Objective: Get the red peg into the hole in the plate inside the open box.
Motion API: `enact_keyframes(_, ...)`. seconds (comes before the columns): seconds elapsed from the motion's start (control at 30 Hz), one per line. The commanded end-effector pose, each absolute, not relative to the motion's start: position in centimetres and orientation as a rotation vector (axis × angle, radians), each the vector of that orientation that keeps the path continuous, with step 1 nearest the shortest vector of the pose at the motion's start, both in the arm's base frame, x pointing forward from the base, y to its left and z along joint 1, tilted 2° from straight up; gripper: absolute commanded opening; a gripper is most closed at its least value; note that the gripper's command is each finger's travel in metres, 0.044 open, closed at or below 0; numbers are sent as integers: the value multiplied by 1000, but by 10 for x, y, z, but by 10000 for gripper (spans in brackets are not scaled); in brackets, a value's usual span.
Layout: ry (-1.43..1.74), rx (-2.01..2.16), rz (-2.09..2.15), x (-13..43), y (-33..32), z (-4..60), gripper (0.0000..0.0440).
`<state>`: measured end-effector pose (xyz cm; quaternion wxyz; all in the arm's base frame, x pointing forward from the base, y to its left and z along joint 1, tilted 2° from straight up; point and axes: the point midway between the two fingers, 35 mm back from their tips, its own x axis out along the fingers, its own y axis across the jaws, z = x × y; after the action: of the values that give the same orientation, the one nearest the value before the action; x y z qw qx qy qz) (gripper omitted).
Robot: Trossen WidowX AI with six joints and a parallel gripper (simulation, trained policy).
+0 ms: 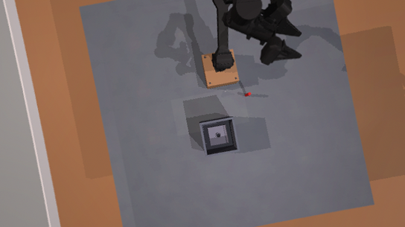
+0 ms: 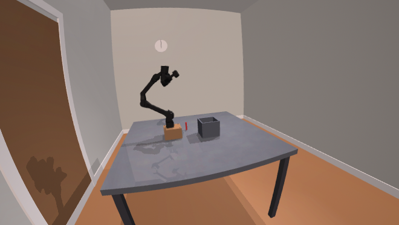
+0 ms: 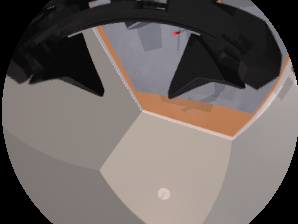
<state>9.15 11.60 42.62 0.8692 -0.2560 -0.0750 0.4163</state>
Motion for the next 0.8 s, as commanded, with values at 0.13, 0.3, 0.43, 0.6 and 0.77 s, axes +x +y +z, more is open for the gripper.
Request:
enact_keyframes(0.13, 33, -340, 808, 112, 104, 408, 440)
enact_keyframes(0.3, 154, -210, 802, 122, 101, 396, 440)
enact_keyframes(0.43, 254, -110, 791, 129, 100, 387, 440)
enact_keyframes(0.6, 382, 10, 767, 138, 98, 373, 440)
enact_keyframes(0.77, 512, 125, 730, 146, 97, 359, 440)
